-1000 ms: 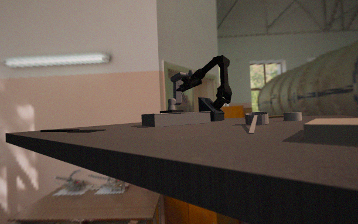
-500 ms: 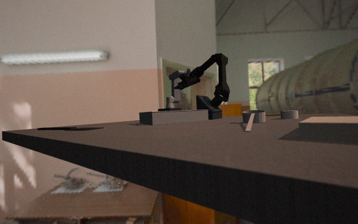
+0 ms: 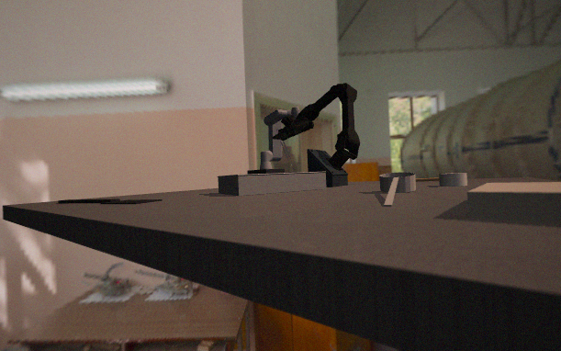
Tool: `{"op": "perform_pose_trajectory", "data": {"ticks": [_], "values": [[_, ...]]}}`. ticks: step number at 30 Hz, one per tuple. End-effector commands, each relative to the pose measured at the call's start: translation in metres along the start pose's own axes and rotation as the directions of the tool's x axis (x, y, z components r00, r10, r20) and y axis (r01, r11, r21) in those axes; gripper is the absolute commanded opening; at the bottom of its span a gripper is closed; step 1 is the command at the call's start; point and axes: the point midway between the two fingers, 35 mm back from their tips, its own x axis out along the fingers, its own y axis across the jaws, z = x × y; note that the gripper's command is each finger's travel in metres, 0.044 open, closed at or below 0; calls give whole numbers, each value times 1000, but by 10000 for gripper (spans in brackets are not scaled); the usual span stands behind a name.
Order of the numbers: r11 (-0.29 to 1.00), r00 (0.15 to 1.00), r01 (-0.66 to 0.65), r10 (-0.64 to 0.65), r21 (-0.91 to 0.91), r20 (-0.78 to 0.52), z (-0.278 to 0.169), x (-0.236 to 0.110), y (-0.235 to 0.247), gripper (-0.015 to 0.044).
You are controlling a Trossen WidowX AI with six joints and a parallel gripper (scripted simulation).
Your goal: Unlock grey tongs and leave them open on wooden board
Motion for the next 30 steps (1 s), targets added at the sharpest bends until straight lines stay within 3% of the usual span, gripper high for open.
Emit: {"op": "perform_pose_trajectory", "data": {"ticks": [1, 15, 30], "values": [[1000, 1000, -1, 1, -6, 4, 1, 0, 0, -150], [998, 928, -33, 48, 48, -370, -18, 34, -1, -150], [999, 646, -19, 48, 47, -762, -40, 53, 1, -150]]}}
